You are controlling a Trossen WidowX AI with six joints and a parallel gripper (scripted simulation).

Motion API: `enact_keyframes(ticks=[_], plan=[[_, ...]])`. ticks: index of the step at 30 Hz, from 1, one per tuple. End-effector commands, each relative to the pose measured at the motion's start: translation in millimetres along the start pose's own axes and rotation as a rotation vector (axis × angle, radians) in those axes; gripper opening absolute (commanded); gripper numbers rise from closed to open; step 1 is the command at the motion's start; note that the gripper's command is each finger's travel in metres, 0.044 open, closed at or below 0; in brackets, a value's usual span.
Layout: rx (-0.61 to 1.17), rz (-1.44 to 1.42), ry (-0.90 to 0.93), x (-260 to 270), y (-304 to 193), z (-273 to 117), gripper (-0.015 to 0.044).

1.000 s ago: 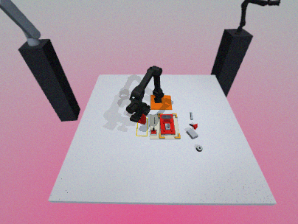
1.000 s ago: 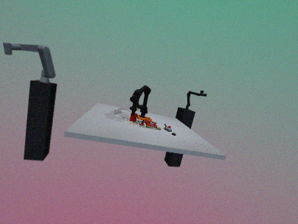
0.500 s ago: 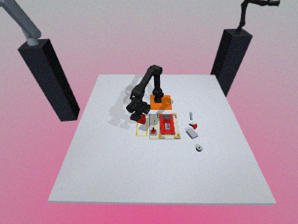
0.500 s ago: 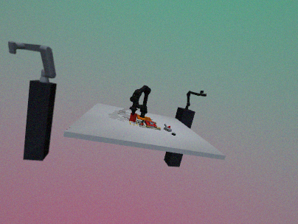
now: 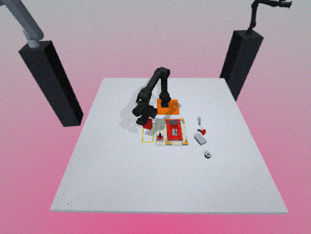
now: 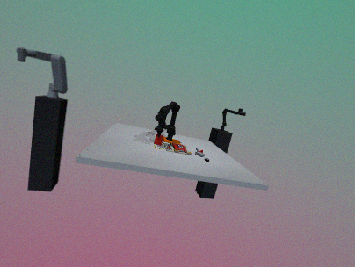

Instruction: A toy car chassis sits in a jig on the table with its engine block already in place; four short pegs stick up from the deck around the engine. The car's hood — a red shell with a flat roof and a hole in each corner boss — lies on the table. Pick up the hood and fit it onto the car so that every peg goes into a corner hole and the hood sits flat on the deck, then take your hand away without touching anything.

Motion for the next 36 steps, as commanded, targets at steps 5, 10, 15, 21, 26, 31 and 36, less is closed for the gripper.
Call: enact_keyframes(ticks=[5,10,15,21,26,31,36], plan=[[0.005,-0.004,-0.007,5,-1,-2,0.0],[0.005,-0.004,-0.007,8,-1,-2,0.0],[0.005,-0.004,-0.006,11,-1,-2,0.0],[0.005,-0.004,-0.006,15,-1,-2,0.0],[0.005,-0.004,-0.006,18,-2,-2,0.0],[0.005,-0.004,-0.005,21,-2,-2,0.0],[0.005,-0.004,-0.005,24,-2,-1,0.0]])
Point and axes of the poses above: the point midway between the two fingers, 35 mm back from their tips, its own z axis out along the fingers, its own x axis across the jaws, y = z × x, the point moved 7 cm from there along -z, back along the fingers, and after that the axes turned 4 degrees about z, right-handed, at the moved point
